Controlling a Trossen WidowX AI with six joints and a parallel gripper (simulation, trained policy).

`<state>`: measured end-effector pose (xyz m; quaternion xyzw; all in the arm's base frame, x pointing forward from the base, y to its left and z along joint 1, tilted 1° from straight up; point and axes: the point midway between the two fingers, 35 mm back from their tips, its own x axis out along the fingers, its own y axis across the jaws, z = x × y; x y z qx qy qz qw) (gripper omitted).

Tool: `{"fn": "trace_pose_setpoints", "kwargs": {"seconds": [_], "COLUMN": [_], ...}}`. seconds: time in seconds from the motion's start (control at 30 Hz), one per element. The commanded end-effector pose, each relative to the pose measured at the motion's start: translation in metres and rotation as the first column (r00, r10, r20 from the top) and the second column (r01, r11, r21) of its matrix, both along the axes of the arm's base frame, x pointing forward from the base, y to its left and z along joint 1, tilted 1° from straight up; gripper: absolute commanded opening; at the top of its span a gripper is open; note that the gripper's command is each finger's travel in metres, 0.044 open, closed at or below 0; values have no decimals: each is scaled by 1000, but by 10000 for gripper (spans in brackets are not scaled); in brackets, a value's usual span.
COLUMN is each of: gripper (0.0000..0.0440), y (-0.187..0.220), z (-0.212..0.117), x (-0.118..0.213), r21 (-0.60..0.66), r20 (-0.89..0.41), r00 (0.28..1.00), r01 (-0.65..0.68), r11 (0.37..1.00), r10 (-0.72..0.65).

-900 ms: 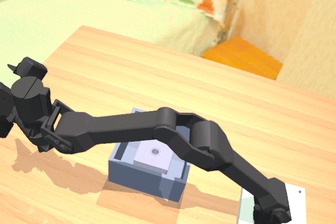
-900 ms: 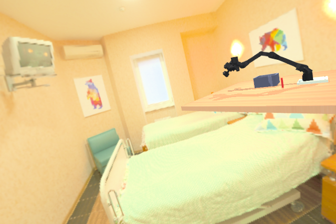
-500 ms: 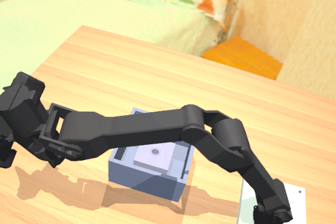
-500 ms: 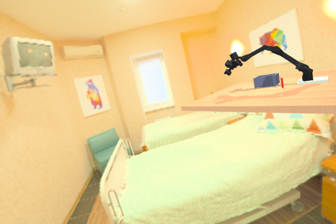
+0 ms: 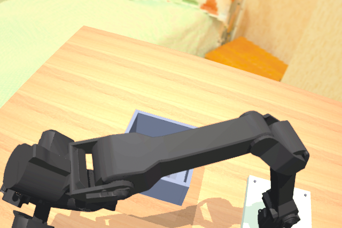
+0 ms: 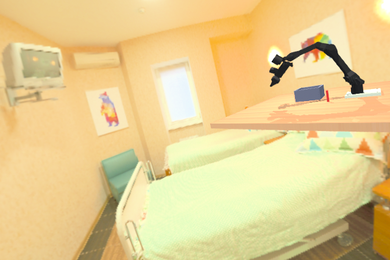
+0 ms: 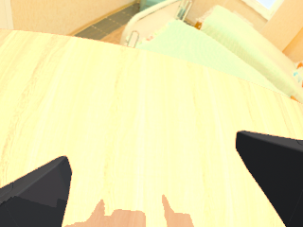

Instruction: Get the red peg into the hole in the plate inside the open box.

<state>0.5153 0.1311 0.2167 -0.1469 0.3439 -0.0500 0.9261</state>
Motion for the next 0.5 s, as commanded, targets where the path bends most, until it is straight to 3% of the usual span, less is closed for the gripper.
{"fn": "trace_pose_setpoints", "kwargs": {"seconds": [0.0,0.23,0.47], "gripper": [440,440,440], "y": [15,32,31], "z": [-8,-19,-30], "x": [-37,-112,-186], "r21": [78,196,234], "r20": [-94,-278,-450], "r00": [995,957,874], "r01": [21,134,315], "r11": [997,971,920], "r10": [-14,-76,-185]}}
